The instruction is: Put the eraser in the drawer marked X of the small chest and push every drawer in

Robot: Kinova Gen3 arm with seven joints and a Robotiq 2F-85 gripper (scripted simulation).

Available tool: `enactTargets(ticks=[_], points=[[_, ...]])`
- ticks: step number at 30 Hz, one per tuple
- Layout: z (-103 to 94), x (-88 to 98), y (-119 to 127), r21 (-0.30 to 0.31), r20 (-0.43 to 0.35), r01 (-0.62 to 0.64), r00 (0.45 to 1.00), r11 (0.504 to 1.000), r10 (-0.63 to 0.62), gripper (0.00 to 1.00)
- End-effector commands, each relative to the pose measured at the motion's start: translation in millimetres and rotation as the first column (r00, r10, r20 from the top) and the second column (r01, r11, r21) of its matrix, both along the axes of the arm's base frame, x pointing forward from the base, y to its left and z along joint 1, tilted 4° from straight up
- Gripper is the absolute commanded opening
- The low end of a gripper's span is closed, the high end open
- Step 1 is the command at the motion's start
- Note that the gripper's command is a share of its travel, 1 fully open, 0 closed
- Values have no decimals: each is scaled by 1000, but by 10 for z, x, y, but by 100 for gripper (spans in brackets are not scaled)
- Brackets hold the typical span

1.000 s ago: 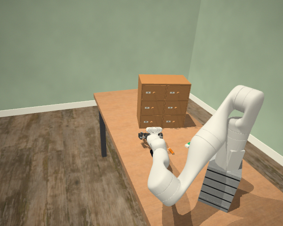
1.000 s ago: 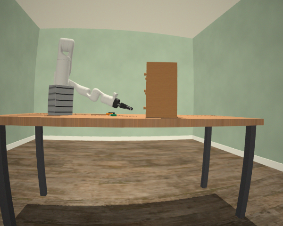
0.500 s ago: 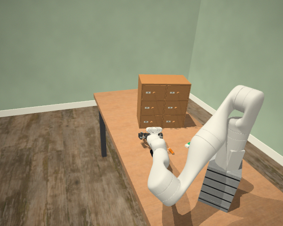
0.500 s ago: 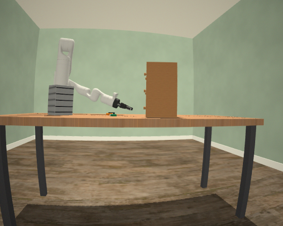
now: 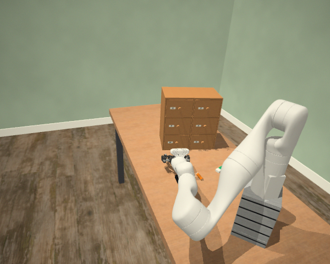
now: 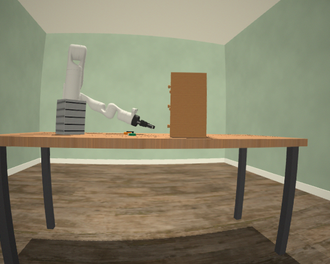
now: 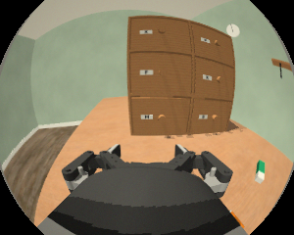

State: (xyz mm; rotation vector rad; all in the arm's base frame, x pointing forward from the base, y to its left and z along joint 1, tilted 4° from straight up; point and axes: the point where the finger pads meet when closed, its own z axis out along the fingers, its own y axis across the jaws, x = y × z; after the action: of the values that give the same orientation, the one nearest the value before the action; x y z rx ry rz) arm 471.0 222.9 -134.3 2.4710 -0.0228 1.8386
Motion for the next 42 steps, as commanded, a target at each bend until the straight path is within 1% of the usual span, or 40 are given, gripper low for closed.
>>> enactTargets(ticks=[1,29,35,37,42], points=[[6,2,1,0,1,0,1000,1000,0,100],[18,1,1,0,1,0,1000,1000,0,100],[141,-6,6,0,1,0,1000,1000,0,100],[141,-6,6,0,1,0,1000,1000,0,100],[352,-18,16,0,1,0,1000,1000,0,100]])
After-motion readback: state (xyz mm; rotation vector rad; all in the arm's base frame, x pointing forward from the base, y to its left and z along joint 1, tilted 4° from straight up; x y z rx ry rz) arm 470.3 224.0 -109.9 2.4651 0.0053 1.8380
